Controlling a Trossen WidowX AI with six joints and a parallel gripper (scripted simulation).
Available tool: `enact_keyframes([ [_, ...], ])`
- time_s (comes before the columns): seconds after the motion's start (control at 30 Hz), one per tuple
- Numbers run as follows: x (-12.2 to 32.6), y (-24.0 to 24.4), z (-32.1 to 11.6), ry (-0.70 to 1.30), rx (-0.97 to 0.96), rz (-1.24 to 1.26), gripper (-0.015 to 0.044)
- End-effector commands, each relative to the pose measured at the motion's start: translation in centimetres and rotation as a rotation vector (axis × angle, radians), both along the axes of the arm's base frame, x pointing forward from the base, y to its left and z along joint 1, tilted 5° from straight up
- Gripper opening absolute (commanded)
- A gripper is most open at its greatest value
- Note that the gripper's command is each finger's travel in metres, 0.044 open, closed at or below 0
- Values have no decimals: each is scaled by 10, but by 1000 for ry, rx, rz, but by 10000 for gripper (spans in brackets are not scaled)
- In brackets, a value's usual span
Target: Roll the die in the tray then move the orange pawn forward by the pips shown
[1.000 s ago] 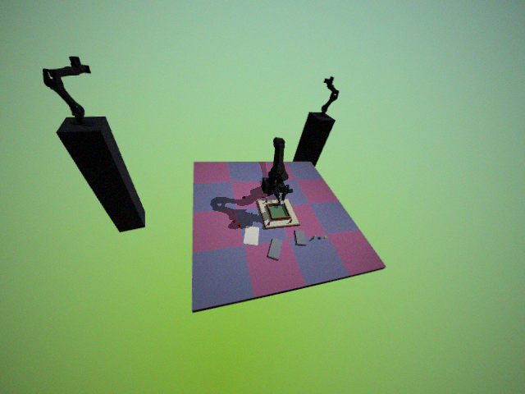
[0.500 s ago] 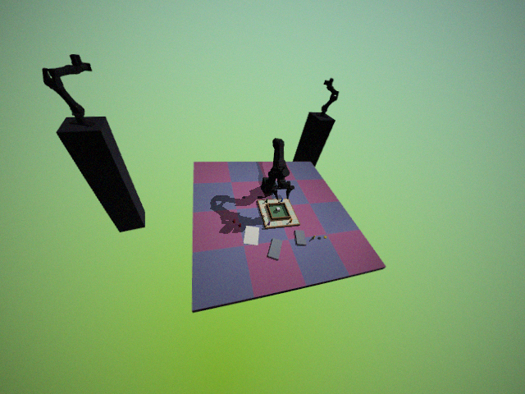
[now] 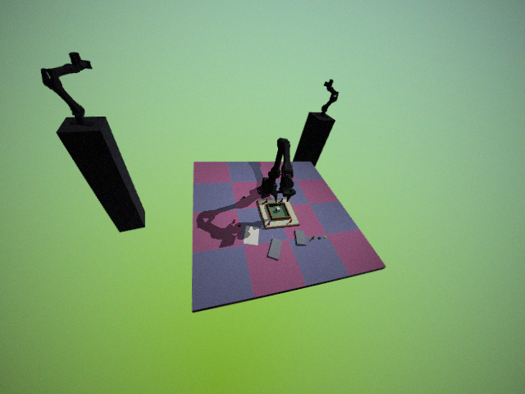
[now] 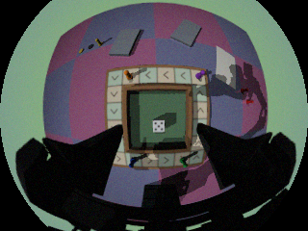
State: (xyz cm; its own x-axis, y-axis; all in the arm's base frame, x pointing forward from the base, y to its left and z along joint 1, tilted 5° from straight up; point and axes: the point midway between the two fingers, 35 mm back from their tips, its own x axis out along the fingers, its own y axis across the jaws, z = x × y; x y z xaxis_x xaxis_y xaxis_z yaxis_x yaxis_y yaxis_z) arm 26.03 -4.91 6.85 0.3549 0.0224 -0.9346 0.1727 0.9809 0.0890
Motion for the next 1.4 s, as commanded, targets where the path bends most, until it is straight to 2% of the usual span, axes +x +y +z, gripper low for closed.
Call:
enact_keyframes([
  [0.0, 6, 0, -14, 236, 33, 30, 440],
  [0.1, 7, 0, -18, 297, 42, 37, 440],
  [0.27, 6, 1, -15, 238, 38, 26, 440],
  [0.4, 22, 5, -15, 234, 15, 118, 335],
  [0.57, 74, 23, -19, 241, -47, 423, 204],
  [0.8, 129, 51, -37, 257, -107, 789, 200],
  [1.37, 131, 53, -52, 257, -108, 798, 200],
])
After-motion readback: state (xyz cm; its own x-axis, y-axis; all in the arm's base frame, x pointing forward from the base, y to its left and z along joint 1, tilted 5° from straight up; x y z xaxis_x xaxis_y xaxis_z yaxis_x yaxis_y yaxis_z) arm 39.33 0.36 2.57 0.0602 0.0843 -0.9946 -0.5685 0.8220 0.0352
